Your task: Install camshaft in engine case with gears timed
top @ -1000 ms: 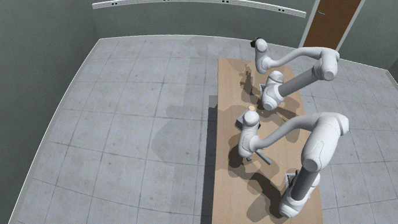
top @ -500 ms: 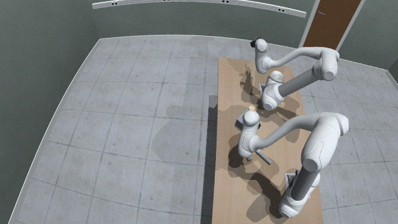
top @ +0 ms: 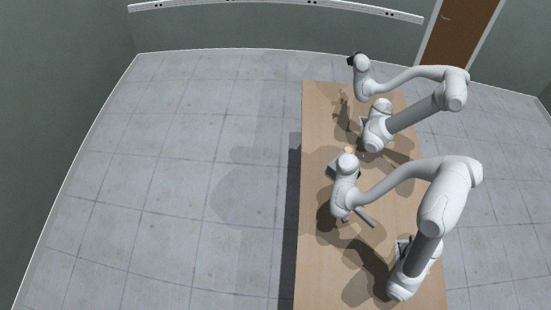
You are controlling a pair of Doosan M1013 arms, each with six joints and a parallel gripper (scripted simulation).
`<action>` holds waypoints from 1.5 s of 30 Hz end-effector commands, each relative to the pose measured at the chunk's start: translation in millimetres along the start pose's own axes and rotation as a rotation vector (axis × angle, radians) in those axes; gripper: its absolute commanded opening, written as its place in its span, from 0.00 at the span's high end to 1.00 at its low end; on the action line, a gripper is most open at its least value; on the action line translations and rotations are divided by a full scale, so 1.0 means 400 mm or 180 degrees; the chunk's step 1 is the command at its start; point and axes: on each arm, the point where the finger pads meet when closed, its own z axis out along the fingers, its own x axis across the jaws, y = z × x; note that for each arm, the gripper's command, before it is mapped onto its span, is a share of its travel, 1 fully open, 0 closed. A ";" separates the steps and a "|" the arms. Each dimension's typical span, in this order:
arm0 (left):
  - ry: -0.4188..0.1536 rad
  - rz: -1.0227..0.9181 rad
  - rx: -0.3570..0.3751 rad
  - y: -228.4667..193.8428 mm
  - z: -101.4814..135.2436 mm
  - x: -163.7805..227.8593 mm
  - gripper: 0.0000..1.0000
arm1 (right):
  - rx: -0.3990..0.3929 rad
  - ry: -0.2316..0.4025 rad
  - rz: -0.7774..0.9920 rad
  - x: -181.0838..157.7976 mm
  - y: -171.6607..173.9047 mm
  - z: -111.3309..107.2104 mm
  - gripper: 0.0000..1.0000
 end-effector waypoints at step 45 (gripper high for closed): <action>0.0002 0.0002 0.0001 0.001 -0.002 0.037 0.71 | 0.0000 0.0001 0.0001 0.001 0.000 0.000 0.00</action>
